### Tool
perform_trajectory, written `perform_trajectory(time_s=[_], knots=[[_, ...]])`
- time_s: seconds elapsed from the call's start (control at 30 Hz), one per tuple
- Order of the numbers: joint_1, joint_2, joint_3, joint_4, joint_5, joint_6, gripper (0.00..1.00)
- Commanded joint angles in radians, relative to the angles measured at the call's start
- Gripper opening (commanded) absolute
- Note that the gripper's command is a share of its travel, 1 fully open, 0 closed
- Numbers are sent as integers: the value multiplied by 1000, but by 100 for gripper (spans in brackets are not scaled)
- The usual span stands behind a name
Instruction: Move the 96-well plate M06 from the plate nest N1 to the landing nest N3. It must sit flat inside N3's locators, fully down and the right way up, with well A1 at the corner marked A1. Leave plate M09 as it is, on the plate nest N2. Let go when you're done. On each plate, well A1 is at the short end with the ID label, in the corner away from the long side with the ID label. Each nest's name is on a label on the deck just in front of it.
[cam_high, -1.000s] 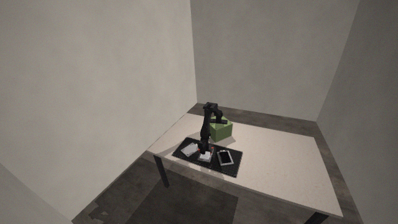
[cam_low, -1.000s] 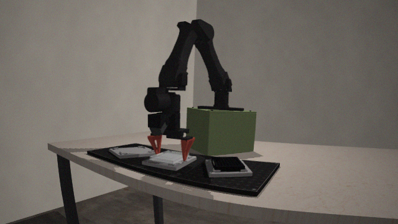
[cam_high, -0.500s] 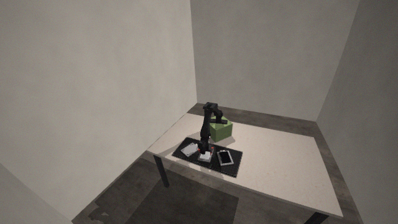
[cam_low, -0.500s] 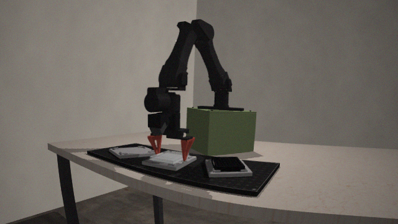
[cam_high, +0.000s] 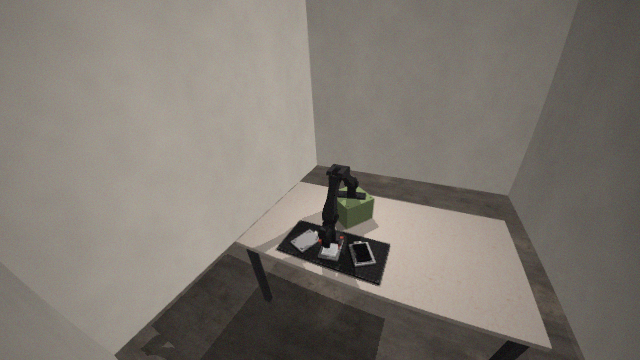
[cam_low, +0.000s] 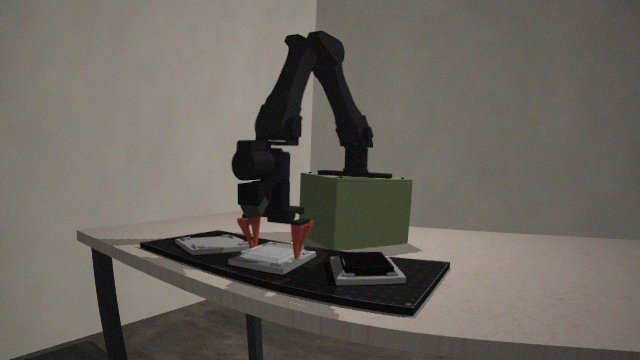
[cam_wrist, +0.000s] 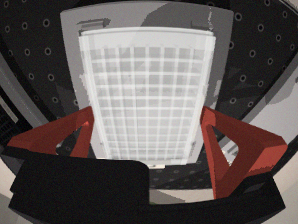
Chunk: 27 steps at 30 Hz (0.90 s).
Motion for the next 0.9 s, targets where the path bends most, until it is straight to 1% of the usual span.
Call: perform_trajectory(time_s=[0.0, 0.27, 0.33, 0.37, 0.87], knots=[[-6, -50, 33, -30, -2, -3, 100], [-10, -110, 33, -90, -2, -6, 100], [-10, -110, 33, -90, -2, -6, 100], [-11, -114, 41, -102, -2, -6, 100], [-10, -207, 63, -217, -2, -8, 100]])
